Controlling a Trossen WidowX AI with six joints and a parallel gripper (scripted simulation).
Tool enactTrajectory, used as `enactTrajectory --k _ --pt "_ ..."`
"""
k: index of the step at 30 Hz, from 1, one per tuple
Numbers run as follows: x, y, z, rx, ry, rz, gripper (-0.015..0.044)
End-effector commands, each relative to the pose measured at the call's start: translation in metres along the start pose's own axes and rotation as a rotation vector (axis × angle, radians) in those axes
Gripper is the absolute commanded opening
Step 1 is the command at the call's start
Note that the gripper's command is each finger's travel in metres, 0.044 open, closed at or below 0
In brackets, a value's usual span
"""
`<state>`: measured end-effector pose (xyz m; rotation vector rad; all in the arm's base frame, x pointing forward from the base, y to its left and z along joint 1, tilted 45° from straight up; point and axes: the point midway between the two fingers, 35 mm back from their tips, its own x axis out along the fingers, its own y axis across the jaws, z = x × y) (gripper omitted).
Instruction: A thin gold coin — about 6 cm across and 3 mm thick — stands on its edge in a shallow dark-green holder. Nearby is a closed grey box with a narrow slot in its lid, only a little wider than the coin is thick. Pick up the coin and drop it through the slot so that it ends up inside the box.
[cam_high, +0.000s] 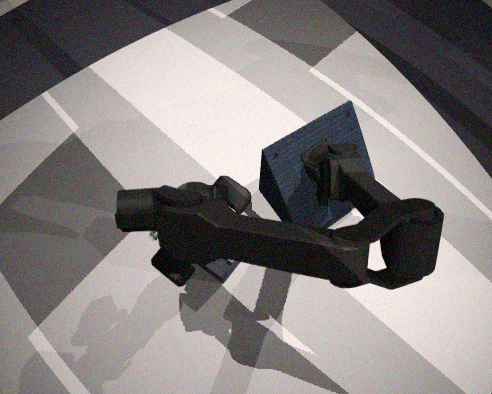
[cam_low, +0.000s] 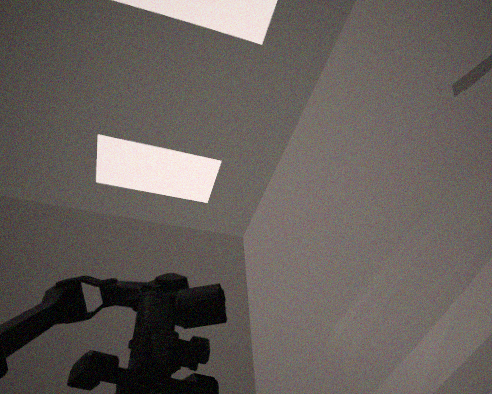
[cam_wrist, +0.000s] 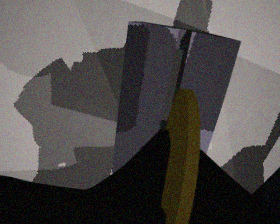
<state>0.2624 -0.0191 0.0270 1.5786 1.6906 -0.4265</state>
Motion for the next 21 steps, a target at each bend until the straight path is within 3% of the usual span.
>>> enactTrajectory --k 1,21 --pt "0.0003 0.0003 -0.0003 0.0 0.0 -0.001 0.0" --pt "0.0078 -0.0025 -0.002 0.004 0.0 -0.001 0.0"
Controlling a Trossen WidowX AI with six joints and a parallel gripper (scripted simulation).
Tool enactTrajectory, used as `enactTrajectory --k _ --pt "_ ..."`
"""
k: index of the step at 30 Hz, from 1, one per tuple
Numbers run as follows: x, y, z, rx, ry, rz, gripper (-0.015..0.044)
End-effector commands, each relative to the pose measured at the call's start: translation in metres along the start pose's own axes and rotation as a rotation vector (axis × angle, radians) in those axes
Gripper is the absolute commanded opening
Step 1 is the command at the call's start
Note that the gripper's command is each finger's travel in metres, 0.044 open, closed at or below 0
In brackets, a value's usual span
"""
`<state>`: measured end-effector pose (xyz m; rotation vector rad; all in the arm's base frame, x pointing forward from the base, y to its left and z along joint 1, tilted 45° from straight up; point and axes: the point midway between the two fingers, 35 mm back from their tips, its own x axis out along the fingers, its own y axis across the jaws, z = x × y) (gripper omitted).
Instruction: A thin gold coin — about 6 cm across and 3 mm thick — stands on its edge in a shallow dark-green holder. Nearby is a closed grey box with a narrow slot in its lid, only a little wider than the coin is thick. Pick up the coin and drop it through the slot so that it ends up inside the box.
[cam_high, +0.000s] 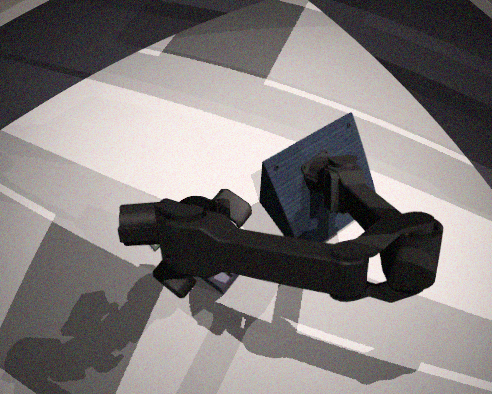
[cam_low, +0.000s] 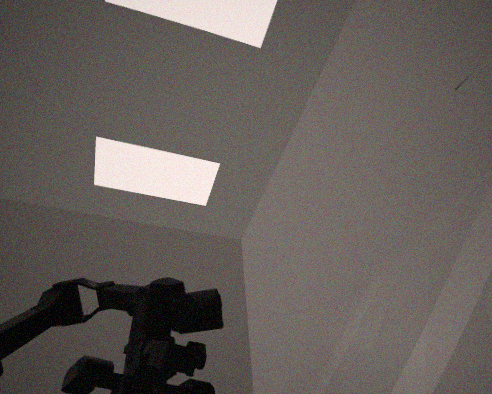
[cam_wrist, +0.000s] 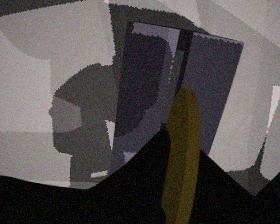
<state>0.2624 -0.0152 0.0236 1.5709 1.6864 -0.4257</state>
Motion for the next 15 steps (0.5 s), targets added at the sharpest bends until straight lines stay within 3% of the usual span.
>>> enactTrajectory --k 1,15 --pt "0.0031 -0.0025 -0.0016 0.01 0.007 0.0 0.0" --pt "0.0094 -0.001 -0.0012 0.007 0.007 0.0 0.0"
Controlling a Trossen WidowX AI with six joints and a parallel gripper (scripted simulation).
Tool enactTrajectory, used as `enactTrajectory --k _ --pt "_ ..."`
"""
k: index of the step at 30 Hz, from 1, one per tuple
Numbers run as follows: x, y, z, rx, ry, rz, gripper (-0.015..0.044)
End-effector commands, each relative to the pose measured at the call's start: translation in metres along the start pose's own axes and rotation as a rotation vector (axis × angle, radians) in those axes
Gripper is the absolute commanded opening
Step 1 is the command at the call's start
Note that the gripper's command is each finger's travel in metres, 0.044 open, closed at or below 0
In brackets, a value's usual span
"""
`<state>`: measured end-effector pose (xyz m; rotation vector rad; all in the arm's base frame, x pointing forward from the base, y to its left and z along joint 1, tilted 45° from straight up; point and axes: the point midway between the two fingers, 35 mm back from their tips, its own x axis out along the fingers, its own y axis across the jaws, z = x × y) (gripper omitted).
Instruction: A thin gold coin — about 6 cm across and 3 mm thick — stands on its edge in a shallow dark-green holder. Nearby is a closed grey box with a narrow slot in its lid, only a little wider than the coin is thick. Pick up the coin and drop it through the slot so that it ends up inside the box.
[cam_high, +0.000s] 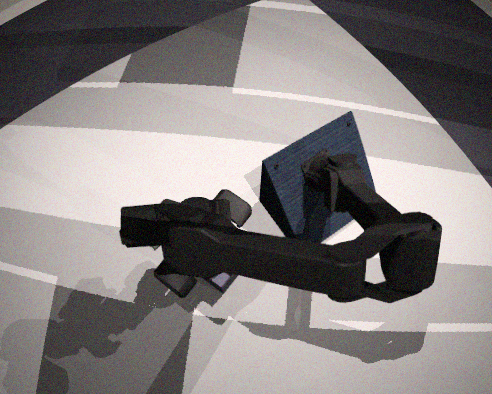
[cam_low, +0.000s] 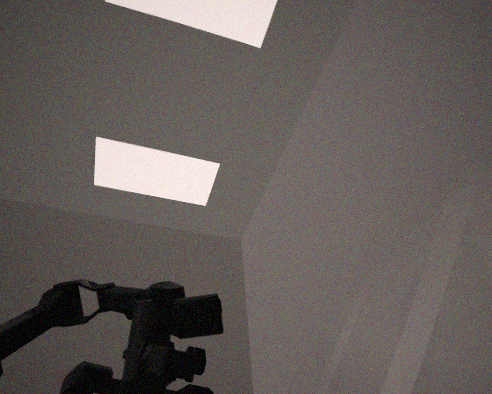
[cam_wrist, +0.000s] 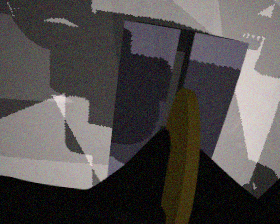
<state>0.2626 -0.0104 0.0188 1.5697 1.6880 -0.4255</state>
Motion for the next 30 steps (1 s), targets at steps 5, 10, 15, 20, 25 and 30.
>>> enactTrajectory --k 5,10,15,20,25,30 --pt "0.005 -0.001 -0.001 0.008 0.006 0.001 0.0" --pt "0.007 -0.002 -0.001 0.009 0.006 0.001 0.0" --pt "0.005 0.0 0.0 0.0 -0.001 0.001 0.0105" --pt "0.005 0.0 0.0 0.0 -0.001 0.001 0.0161" --pt "0.005 0.0 0.0 0.0 -0.001 0.001 0.0161" --pt "-0.007 0.0 0.0 0.0 -0.001 0.001 0.0266"
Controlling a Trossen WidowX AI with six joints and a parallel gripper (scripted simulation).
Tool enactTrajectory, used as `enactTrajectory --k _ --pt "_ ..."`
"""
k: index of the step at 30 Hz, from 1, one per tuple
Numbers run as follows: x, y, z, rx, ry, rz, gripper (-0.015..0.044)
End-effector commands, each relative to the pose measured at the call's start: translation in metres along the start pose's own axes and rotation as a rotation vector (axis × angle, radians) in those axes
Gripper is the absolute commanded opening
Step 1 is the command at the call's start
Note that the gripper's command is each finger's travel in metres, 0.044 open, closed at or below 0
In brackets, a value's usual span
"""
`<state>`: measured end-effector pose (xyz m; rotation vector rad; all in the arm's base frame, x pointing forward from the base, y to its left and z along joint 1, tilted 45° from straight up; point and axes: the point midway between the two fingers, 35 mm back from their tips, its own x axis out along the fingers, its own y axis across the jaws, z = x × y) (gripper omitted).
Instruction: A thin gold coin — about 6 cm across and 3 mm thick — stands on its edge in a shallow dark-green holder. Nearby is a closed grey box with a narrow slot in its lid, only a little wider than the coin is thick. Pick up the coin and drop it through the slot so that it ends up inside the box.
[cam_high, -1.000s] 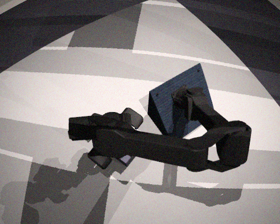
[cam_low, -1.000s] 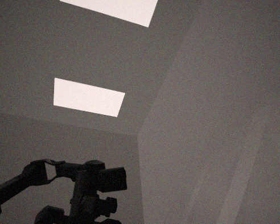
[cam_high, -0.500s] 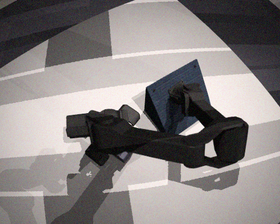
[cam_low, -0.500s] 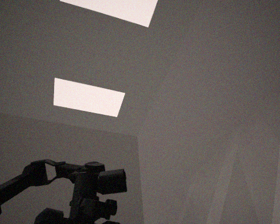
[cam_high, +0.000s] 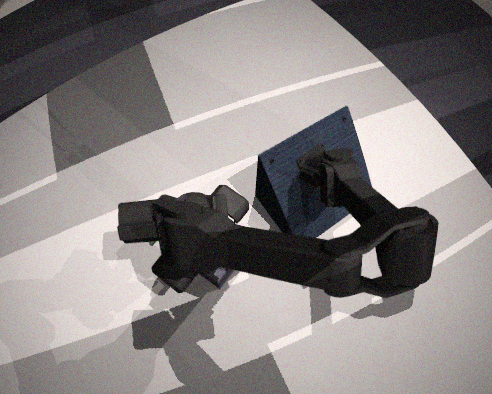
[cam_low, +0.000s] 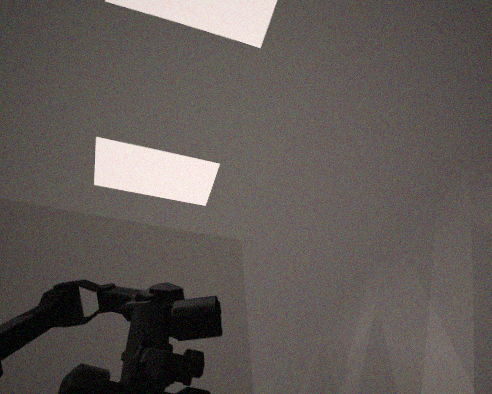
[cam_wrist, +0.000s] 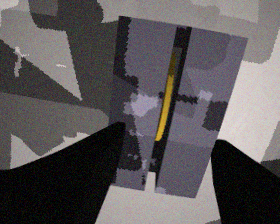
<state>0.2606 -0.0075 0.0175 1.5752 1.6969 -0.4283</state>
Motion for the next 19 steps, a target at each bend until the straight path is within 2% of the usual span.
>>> enactTrajectory --k 1,5,7,9,19 --pt "-0.013 0.002 0.002 -0.006 -0.009 0.004 0.0292" --pt "-0.019 0.001 0.002 -0.005 -0.008 0.004 0.0397" --pt "-0.042 -0.001 0.0 0.0 -0.002 0.003 0.044" --pt "-0.054 -0.002 -0.002 0.002 0.002 0.002 0.044" --pt "-0.054 -0.002 -0.002 0.002 0.002 0.002 0.044"
